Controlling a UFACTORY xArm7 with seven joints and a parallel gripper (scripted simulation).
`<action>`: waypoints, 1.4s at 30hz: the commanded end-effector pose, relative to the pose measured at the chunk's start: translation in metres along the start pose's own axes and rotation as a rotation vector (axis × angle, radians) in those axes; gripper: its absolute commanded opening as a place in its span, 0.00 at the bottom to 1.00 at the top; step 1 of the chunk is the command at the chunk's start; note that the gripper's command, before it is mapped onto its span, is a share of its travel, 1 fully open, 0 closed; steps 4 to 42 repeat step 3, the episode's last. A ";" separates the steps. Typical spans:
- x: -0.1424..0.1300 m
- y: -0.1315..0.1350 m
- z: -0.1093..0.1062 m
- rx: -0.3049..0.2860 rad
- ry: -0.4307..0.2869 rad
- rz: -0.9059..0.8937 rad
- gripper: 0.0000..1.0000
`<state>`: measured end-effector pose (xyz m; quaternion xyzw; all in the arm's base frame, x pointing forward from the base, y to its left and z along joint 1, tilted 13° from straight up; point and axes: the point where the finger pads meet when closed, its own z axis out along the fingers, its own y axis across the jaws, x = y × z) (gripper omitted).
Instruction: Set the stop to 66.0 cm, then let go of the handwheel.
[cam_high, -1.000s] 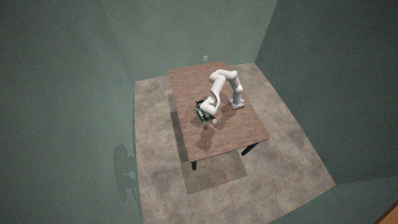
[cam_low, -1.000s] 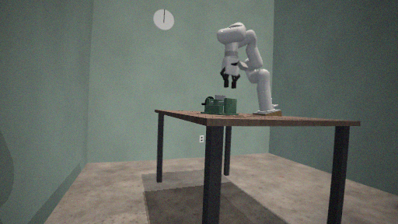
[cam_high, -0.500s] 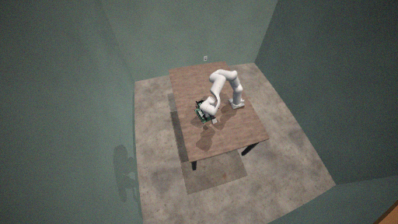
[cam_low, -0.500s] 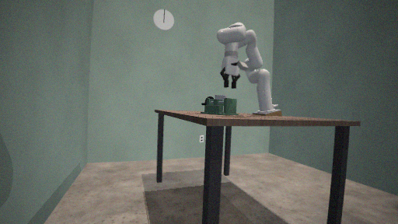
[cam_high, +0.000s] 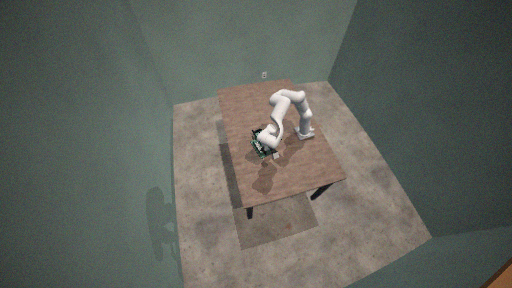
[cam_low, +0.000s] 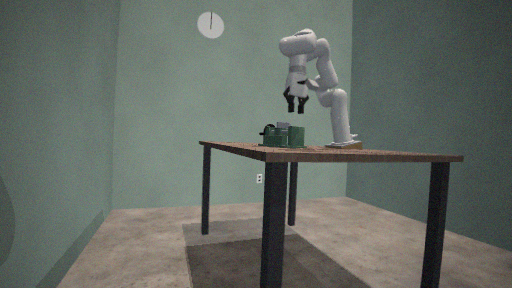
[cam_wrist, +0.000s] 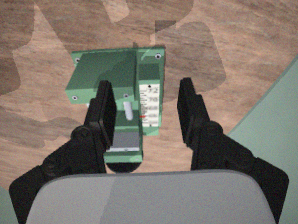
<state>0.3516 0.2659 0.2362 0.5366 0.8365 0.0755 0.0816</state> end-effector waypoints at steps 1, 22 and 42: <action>0.000 0.001 -0.001 -0.003 0.001 0.000 0.57; 0.000 0.001 -0.001 -0.003 0.001 0.000 0.57; 0.000 0.001 -0.001 -0.003 0.001 0.000 0.57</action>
